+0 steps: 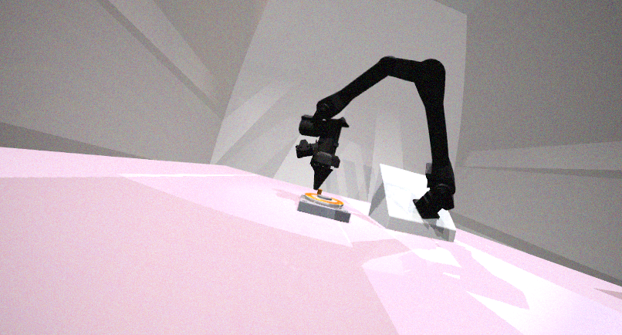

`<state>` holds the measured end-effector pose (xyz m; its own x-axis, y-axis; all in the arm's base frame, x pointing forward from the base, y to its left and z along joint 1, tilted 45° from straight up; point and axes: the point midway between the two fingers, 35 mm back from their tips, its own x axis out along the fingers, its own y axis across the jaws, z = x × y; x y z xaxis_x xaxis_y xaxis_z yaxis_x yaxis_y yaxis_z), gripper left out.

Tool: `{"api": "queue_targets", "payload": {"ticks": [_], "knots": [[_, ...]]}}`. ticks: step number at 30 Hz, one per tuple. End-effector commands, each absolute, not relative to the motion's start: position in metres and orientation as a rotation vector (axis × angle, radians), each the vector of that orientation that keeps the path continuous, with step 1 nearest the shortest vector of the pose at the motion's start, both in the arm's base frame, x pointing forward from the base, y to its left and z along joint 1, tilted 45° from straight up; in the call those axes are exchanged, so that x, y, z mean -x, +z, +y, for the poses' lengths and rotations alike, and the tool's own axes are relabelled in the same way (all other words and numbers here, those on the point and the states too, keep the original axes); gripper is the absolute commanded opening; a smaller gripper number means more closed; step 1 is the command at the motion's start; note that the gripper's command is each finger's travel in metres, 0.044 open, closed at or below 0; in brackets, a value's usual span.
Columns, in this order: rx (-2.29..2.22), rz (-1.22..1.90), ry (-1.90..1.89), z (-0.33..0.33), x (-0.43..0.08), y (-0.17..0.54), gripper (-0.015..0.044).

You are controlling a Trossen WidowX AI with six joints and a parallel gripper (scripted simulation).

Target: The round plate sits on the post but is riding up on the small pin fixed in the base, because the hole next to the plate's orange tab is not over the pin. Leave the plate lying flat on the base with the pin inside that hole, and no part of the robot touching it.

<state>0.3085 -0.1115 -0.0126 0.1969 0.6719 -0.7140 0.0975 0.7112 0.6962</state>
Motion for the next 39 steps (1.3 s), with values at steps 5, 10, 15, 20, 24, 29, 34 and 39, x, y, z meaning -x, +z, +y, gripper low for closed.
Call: {"api": "queue_targets", "payload": {"ticks": [5, 10, 15, 20, 24, 29, 34, 39], "knots": [[-0.716, 1.349, 0.454, -0.111, -0.299, -0.016, 0.0], [-0.716, 1.35, 0.454, -0.111, -0.297, -0.016, 0.0], [-0.716, 1.35, 0.454, -0.111, -0.296, -0.017, 0.0], [-0.716, 1.35, 0.454, -0.111, -0.294, -0.017, 0.0], [-0.716, 1.35, 0.454, -0.111, -0.293, -0.017, 0.0], [-0.716, 1.35, 0.454, -0.112, -0.292, -0.016, 0.0], [-0.715, 1.351, 0.452, -0.127, -0.288, 0.0, 0.0], [-0.715, 1.351, 0.453, -0.14, -0.282, 0.016, 0.0]]}}
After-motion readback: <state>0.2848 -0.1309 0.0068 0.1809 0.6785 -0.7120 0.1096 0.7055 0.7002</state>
